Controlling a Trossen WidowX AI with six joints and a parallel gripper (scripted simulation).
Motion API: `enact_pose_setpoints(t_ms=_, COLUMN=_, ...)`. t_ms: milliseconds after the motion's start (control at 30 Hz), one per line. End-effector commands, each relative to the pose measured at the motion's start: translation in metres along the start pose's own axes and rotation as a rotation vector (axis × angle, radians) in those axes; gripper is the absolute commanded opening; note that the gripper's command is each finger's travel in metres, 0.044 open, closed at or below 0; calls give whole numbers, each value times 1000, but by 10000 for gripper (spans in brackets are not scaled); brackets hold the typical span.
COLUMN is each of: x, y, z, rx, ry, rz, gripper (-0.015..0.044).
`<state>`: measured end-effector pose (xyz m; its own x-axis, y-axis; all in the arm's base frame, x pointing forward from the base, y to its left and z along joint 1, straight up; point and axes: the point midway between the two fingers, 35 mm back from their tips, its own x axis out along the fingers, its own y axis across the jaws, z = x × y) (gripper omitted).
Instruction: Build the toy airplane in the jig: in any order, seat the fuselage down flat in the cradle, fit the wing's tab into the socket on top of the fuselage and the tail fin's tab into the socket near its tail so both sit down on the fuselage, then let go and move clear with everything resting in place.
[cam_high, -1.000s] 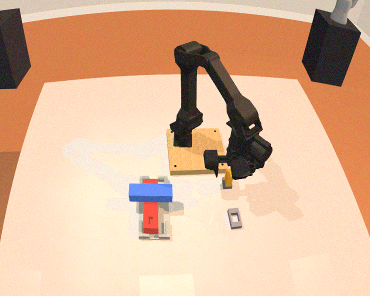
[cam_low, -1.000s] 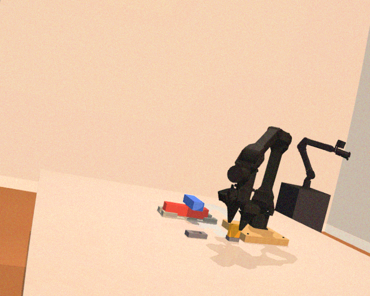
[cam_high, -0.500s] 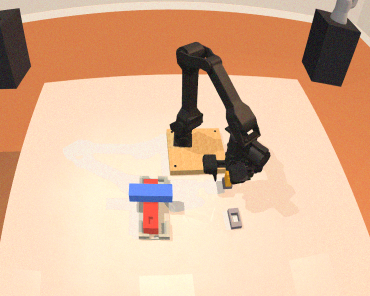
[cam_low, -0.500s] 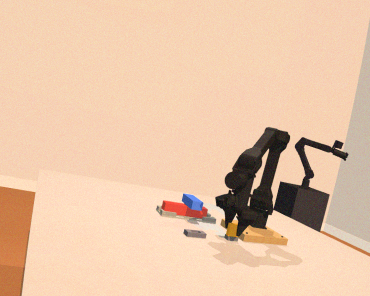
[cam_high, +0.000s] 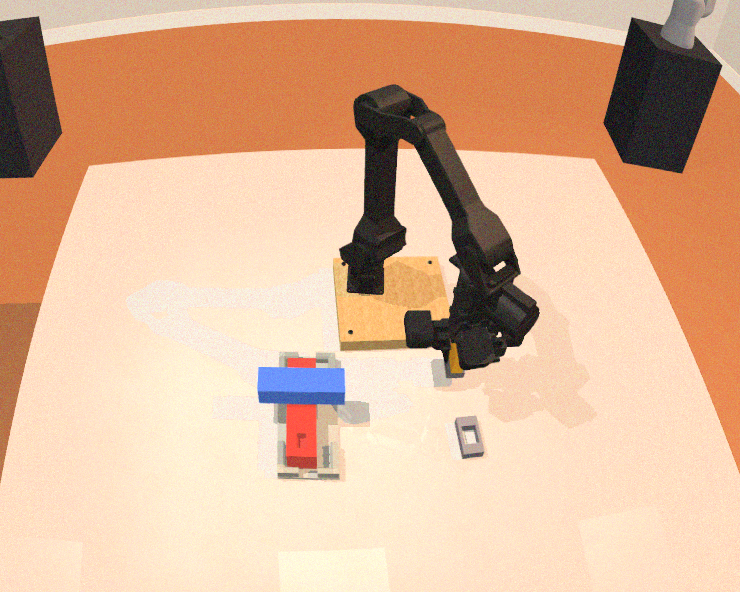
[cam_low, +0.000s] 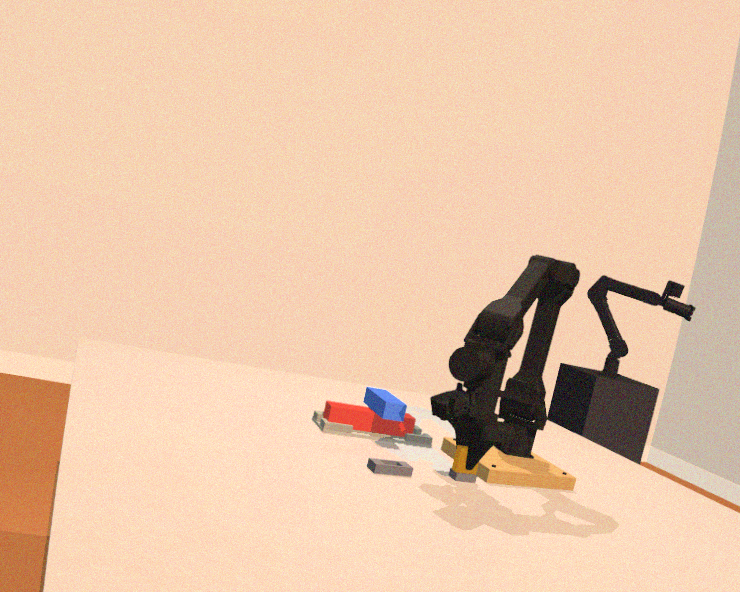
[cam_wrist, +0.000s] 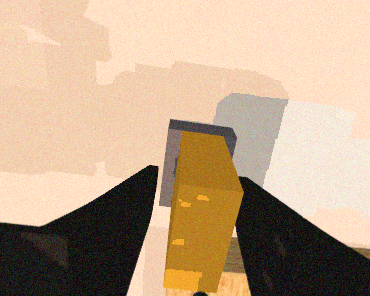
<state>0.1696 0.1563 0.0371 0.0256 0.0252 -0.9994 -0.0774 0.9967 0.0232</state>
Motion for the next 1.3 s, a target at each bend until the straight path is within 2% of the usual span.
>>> enact_pose_setpoints(t_ms=0, x=2, y=0, z=-2, rx=4, ry=10, rz=-1, gripper=46)
enact_pose_setpoints(t_ms=233, x=2, y=0, z=-2, rx=4, ry=10, rz=-1, gripper=0)
enact_pose_setpoints(t_ms=533, x=-10, y=1, z=2, rx=8, ry=13, rz=-1, gripper=0)
enact_pose_setpoints(t_ms=1267, x=-79, y=5, z=7, rx=1, ry=5, rz=2, gripper=0)
